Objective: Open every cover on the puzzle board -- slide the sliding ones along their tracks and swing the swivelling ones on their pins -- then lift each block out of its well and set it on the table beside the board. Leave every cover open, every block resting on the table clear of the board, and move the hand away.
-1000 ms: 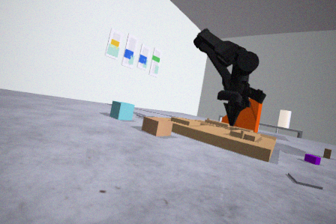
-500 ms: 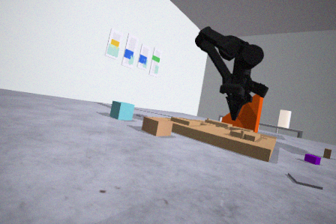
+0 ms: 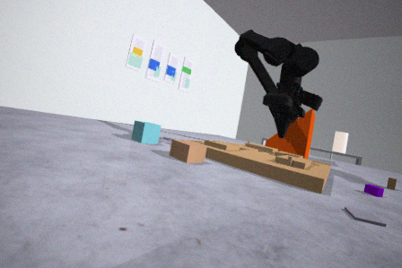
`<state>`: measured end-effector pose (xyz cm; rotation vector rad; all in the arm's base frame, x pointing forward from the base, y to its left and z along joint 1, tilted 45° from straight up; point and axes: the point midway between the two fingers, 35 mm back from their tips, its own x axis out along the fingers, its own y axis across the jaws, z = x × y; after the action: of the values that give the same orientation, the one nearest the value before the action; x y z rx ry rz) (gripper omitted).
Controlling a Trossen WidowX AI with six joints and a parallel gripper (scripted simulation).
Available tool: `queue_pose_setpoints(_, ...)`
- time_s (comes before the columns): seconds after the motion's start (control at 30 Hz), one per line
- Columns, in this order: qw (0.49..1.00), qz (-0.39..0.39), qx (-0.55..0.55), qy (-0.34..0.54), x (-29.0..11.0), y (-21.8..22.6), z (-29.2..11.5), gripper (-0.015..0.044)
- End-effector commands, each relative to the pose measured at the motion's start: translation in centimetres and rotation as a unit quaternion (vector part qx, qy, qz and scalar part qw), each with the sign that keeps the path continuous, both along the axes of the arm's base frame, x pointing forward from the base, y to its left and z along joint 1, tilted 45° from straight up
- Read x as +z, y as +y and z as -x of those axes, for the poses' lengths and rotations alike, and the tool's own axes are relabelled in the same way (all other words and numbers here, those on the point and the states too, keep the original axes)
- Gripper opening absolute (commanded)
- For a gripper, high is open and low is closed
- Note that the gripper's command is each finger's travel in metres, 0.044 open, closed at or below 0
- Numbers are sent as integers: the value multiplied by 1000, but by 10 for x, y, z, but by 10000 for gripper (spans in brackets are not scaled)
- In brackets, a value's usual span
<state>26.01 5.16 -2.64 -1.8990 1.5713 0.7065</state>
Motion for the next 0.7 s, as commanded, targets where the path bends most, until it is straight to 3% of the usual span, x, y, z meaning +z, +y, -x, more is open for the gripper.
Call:
queue_pose_setpoints(0.0, 996, -15, -66, -61, 3, -3, 7, 0)
queue_pose_setpoints(0.17, 946, -55, -231, -220, 10, -7, 21, 0)
queue_pose_setpoints(0.33, 843, -91, -383, -366, 16, -12, 34, 0)
queue_pose_setpoints(0.5, 692, -122, -514, -492, 21, -17, 48, 0)
queue_pose_setpoints(0.67, 502, -146, -616, -590, 26, -23, 62, 0)
